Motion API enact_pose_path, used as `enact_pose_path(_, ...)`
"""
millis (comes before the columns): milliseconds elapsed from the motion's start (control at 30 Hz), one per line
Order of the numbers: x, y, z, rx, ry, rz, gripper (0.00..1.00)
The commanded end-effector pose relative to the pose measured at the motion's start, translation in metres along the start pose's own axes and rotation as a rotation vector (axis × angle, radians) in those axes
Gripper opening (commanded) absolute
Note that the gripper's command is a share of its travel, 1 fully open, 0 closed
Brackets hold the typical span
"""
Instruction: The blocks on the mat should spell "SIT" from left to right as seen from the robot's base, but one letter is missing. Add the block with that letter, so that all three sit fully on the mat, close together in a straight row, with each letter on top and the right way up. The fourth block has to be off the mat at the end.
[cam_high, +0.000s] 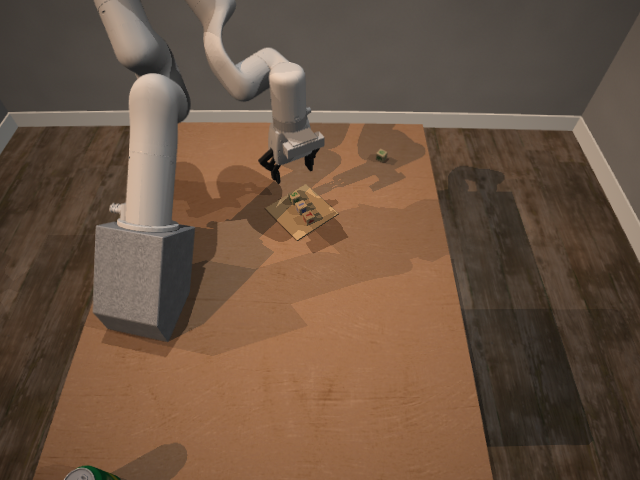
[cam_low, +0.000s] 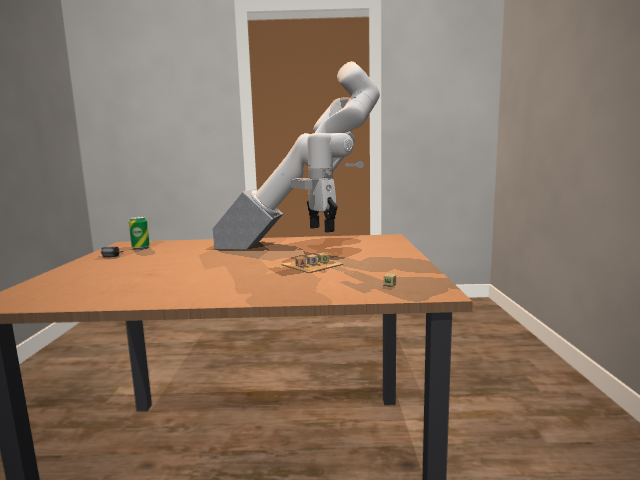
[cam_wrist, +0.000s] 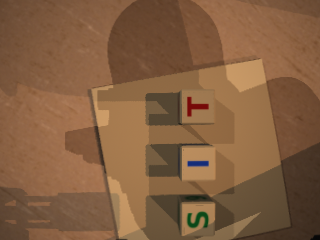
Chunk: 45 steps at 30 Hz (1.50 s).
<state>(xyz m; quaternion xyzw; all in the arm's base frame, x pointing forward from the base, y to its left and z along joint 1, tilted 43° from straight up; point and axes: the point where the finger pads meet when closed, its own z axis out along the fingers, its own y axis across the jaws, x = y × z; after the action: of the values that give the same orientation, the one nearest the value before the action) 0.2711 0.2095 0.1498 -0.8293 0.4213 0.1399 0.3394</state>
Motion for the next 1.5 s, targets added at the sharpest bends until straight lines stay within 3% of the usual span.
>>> enact_pose_path(0,0.000,-0.001,-0.008,0.003,0.001,0.000,1.00)
enact_pose_path(133,0.000,-0.001,-0.014,0.003,0.001,0.000,1.00)
enact_pose_path(633,0.000,-0.001,-0.080,0.003,0.001,0.000,1.00)
enact_pose_path(1467,0.000,-0.001,-0.083,0.003,0.001,0.000,1.00)
